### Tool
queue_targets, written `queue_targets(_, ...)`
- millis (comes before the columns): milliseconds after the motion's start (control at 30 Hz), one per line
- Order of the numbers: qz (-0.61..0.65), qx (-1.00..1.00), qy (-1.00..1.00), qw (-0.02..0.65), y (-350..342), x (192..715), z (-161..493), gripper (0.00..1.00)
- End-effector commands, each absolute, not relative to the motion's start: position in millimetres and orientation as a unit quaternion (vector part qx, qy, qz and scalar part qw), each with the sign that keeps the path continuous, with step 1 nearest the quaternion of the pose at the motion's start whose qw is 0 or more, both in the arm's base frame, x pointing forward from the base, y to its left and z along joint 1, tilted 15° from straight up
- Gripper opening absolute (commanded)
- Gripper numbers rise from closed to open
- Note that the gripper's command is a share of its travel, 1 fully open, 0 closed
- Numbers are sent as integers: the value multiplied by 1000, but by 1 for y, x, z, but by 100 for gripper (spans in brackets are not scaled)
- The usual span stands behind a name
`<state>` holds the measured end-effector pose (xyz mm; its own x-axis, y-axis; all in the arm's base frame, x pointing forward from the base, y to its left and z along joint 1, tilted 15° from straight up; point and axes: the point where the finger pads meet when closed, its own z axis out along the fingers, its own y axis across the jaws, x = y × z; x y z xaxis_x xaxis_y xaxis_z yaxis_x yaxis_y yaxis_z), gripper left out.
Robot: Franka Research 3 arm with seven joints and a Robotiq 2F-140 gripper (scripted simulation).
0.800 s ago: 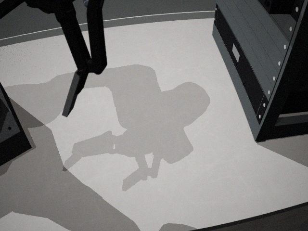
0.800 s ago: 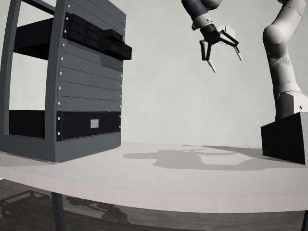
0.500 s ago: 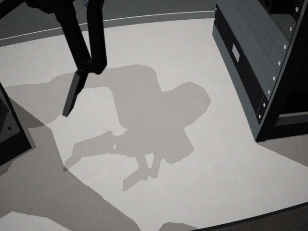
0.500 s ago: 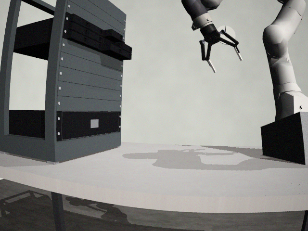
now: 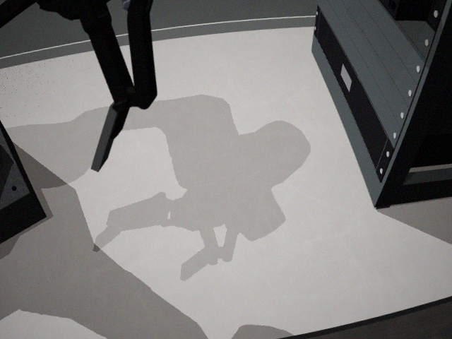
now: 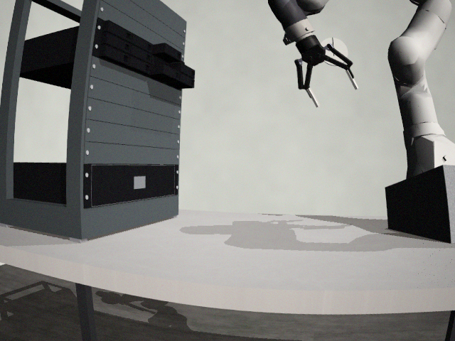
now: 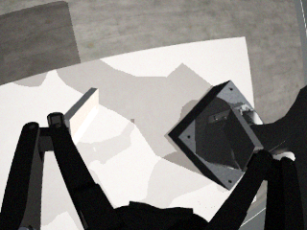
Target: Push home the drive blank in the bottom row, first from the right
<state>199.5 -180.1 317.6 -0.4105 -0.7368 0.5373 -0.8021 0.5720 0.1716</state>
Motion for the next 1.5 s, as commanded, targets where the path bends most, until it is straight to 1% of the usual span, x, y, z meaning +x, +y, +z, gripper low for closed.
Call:
queue_targets(0, 56, 459, -838, 290, -180, 200, 318, 100)
queue_targets(1467, 57, 467, -832, 294, -183, 202, 314, 100)
